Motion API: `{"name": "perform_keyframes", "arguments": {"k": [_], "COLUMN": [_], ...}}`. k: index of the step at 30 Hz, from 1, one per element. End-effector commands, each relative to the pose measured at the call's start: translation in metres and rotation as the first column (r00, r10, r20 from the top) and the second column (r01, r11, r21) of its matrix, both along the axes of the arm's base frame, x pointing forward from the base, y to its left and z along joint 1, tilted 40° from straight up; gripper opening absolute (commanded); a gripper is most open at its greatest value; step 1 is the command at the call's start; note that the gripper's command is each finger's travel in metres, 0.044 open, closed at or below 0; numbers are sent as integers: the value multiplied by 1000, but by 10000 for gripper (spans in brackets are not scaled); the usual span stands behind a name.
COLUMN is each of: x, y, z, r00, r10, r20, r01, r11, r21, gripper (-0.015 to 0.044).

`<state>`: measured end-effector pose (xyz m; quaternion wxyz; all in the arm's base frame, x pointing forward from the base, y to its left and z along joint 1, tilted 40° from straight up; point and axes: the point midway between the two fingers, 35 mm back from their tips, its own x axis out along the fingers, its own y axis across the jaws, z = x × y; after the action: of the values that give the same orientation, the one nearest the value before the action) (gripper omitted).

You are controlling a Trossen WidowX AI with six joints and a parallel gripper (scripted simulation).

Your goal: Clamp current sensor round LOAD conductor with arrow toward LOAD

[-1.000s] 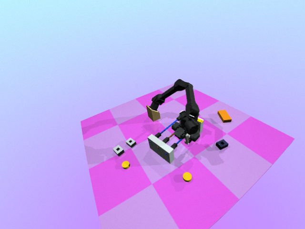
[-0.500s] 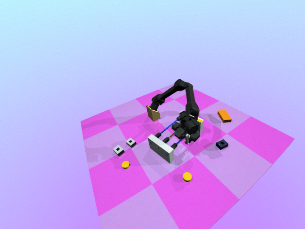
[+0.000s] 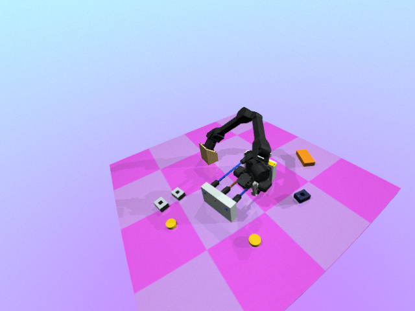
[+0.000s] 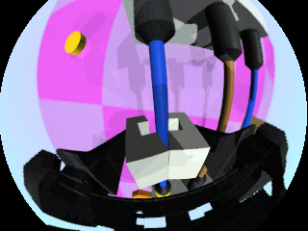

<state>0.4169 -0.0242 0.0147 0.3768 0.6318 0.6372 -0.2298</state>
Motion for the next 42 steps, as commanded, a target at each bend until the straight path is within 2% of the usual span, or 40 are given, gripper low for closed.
{"name": "perform_keyframes", "arguments": {"k": [1,13,42], "x": [1,-1,-1], "y": [-2,-11,-11], "z": [2,12,13], "r00": [999,968,967], "r10": [-27,-166,-169], "r20": [30,187,191], "r01": [27,155,158], "r11": [1000,986,985], "r21": [6,68,70], "gripper": [0,0,0]}}
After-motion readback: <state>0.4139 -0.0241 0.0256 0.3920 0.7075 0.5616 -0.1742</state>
